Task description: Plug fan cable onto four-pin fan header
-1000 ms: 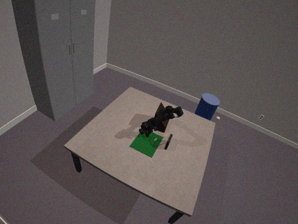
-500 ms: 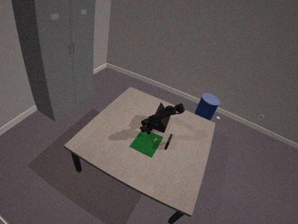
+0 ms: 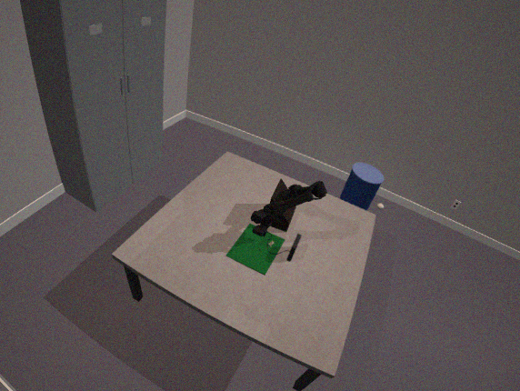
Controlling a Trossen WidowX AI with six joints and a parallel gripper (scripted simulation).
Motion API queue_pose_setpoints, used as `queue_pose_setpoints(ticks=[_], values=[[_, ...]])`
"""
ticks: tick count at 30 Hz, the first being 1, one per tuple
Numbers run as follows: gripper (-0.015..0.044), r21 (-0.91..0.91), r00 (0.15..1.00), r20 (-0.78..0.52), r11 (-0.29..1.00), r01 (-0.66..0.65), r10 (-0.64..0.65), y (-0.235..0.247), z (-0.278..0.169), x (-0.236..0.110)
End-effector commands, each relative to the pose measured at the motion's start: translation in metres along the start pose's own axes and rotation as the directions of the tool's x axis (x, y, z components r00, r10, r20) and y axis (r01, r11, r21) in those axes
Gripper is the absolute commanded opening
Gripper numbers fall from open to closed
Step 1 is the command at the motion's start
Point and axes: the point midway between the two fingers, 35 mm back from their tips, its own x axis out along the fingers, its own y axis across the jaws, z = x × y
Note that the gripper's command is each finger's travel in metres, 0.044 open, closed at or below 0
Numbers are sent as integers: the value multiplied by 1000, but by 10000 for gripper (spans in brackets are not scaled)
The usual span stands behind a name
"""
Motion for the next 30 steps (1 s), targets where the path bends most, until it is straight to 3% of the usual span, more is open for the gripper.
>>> queue_pose_setpoints(ticks=[1, 15, 30], values=[[0, -156, 1000, -2, 988, -10, 10, 1, -10, -2], [0, -599, 1000, -4, 800, -10, 9, -2, -35, -2], [0, -919, 1000, -10, 395, -12, 8, -8, -62, -1]])
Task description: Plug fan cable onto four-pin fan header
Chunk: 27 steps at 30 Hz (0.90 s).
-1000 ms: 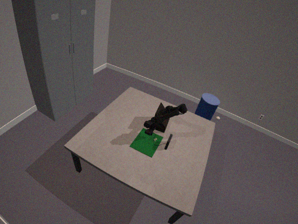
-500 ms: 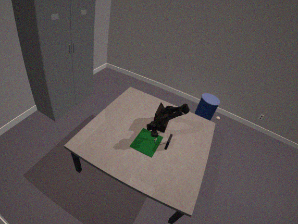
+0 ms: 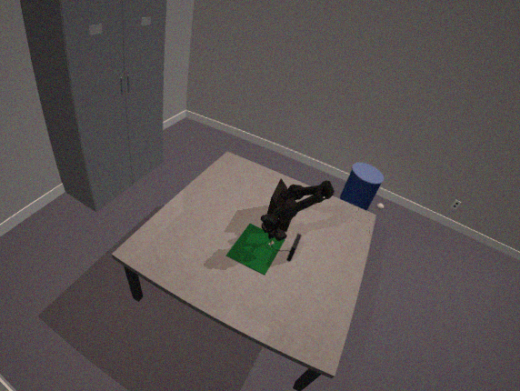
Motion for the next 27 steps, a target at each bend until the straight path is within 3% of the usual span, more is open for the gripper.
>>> queue_pose_setpoints(ticks=[1, 6, 27], values=[[0, -155, 1000, 3, 988, -9, 9, 8, -6, -2], [0, -302, 1000, 1, 953, -10, 11, 13, -11, -1], [0, -316, 1000, 1, 949, -10, 11, 16, -6, -2]])
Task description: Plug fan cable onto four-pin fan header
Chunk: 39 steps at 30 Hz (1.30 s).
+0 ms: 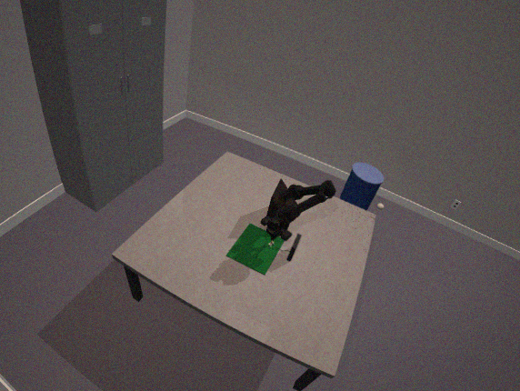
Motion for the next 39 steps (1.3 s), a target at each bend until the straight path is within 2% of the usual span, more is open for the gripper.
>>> queue_pose_setpoints(ticks=[1, 6, 11, 39], values=[[0, 1, 1000, -1, 1000, -4, 4, 0, 1, 0], [0, 1, 1000, -1, 1000, -4, 4, 0, 1, 0], [0, 6, 1000, -2, 1000, -5, 5, 0, 1, 22], [0, 17, 1000, -2, 1000, -5, 5, 0, 1, 25]])
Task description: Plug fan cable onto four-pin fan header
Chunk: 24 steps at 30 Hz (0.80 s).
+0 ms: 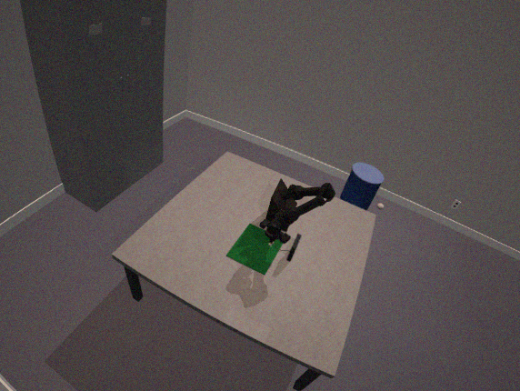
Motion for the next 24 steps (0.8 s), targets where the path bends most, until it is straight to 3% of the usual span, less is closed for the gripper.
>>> queue_pose_setpoints(ticks=[1, 24], values=[[0, 10, 1000, -1, 1000, -4, 4, 0, 0, 1], [0, 9, 1000, -1, 1000, -5, 5, 0, 0, 7]])
